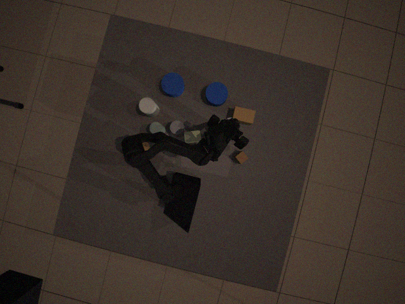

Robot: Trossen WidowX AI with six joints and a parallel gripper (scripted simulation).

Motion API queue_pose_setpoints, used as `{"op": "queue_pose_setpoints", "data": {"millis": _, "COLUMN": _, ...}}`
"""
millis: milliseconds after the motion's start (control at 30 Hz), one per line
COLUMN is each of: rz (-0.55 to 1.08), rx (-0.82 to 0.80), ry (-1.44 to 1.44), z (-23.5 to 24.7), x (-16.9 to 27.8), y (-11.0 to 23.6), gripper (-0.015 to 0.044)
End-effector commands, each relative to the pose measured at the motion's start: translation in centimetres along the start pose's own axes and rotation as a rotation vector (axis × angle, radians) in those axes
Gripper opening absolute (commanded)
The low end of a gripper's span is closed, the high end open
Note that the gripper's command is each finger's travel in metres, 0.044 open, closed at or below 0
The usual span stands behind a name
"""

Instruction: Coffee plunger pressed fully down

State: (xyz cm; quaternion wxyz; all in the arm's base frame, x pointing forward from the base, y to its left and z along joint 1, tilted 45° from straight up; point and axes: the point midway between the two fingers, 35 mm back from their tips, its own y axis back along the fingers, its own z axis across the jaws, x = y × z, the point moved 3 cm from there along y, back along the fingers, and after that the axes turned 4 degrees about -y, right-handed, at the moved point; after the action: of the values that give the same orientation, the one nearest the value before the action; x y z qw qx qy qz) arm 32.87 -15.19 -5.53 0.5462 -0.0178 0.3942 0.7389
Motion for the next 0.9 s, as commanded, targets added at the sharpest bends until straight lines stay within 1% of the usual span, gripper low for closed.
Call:
{"op": "queue_pose_setpoints", "data": {"millis": 0, "rz": 0.0, "rx": 0.0, "ry": 0.0, "z": 0.0, "x": 0.0, "y": 0.0, "gripper": 0.0126}}
{"op": "queue_pose_setpoints", "data": {"millis": 267, "rz": 0.0, "rx": 0.0, "ry": 0.0, "z": 0.0, "x": 0.0, "y": 0.0, "gripper": 0.0126}}
{"op": "queue_pose_setpoints", "data": {"millis": 667, "rz": 0.0, "rx": 0.0, "ry": 0.0, "z": 0.0, "x": 0.0, "y": 0.0, "gripper": 0.044}}
{"op": "queue_pose_setpoints", "data": {"millis": 867, "rz": -0.015, "rx": -0.002, "ry": -0.002, "z": 0.05, "x": -0.54, "y": 0.23, "gripper": 0.044}}
